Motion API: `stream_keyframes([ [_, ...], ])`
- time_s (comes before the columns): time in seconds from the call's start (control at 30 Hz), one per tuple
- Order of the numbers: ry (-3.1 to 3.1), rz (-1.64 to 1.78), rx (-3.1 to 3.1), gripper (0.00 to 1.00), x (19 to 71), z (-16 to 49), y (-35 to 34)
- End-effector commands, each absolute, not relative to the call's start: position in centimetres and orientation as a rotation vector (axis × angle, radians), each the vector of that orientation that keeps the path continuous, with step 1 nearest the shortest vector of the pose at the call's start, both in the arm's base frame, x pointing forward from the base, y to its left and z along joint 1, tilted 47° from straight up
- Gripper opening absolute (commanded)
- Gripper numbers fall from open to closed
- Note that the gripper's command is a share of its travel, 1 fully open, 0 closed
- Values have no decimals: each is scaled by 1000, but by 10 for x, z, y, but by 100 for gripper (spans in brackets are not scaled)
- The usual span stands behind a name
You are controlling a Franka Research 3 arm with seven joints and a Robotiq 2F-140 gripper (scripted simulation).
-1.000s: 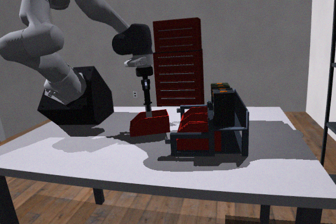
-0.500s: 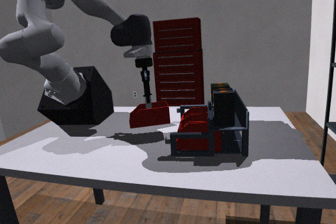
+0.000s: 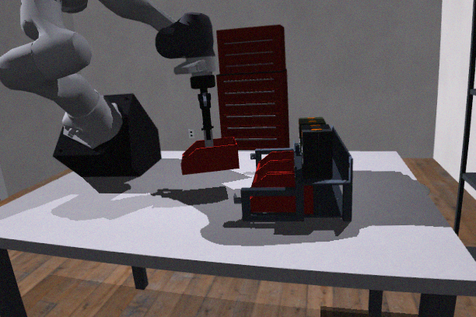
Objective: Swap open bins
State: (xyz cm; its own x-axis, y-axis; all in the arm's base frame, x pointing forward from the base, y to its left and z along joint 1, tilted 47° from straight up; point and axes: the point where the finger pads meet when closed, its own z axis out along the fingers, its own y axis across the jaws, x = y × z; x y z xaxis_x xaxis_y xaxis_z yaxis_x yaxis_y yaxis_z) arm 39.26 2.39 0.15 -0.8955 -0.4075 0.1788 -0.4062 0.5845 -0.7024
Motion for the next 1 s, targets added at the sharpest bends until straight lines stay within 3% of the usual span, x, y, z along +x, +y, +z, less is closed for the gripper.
stream_keyframes([
  [0.0, 2801, -1243, -697, 0, 390, 3, 24],
  [0.97, 2788, -1210, -424, 0, 398, -5, 35],
])
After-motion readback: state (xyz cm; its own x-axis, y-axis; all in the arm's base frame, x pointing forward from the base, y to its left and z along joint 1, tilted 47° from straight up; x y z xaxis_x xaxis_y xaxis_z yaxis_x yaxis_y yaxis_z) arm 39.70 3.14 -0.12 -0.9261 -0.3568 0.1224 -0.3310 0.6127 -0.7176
